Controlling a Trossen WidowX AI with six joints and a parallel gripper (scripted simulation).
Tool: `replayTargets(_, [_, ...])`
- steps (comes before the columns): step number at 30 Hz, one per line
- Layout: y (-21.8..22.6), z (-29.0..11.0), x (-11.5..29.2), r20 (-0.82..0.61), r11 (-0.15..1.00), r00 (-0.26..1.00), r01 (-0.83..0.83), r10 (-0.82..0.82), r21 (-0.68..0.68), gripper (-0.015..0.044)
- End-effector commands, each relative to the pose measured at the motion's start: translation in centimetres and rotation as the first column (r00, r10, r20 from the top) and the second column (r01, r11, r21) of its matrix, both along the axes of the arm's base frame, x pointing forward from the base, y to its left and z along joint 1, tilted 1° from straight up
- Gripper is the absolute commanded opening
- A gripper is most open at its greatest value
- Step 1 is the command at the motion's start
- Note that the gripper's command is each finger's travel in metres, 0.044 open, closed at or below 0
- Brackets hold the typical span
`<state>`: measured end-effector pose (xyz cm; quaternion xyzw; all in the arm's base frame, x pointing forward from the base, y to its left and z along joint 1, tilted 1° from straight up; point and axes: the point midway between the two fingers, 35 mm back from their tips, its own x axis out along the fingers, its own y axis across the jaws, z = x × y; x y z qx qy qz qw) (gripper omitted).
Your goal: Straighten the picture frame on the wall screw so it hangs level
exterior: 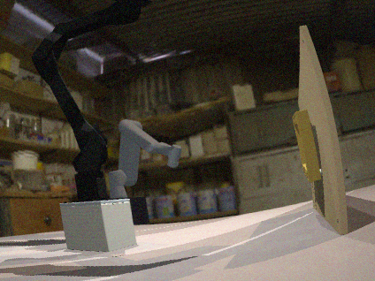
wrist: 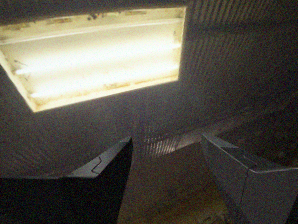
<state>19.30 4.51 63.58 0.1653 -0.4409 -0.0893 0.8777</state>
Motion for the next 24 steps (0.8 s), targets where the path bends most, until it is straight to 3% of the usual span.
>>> replayTargets(1, [3.8,-5.8,2.9,-0.072,0.959,0.963,-0.249,0.26,0.133,0.026])
replayTargets(12, [10.5,-19.5,5.1,-0.117,0.692,0.743,-0.538,0.659,0.481,0.026])
replayTargets(24, [13.6,-35.6,2.7,-0.032,0.321,0.511,-0.491,0.859,0.81,0.026])
